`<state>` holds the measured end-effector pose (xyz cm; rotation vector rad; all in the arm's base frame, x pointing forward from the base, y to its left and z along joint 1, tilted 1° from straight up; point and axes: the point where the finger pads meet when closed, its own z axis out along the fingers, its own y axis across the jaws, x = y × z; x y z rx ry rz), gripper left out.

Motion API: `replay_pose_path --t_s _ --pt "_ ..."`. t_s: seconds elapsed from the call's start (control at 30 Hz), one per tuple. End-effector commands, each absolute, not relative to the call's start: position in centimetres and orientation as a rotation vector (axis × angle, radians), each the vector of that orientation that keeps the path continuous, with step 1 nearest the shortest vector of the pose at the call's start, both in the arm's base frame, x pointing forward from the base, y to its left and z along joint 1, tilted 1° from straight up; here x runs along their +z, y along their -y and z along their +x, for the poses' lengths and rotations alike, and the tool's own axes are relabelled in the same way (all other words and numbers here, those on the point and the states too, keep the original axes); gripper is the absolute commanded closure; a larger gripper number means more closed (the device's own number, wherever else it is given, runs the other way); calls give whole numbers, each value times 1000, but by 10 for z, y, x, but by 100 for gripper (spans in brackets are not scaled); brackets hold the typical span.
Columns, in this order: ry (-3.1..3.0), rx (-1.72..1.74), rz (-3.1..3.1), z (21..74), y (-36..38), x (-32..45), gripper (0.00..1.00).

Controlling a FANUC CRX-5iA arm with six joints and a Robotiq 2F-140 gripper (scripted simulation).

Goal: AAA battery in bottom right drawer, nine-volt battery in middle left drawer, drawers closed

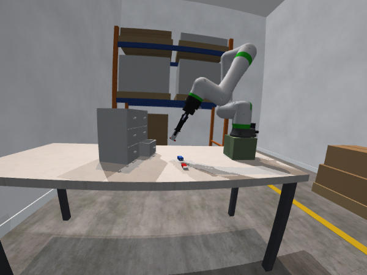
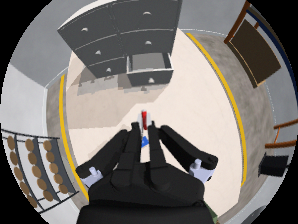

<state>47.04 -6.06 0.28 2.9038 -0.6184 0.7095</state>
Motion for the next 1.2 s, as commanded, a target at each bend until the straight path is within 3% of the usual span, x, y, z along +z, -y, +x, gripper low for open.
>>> replay_pose_path --t_s 0.0,1.17 --pt "621 818 2845 472 63 4 97" --pt "598 1035 2744 467 59 1 97"
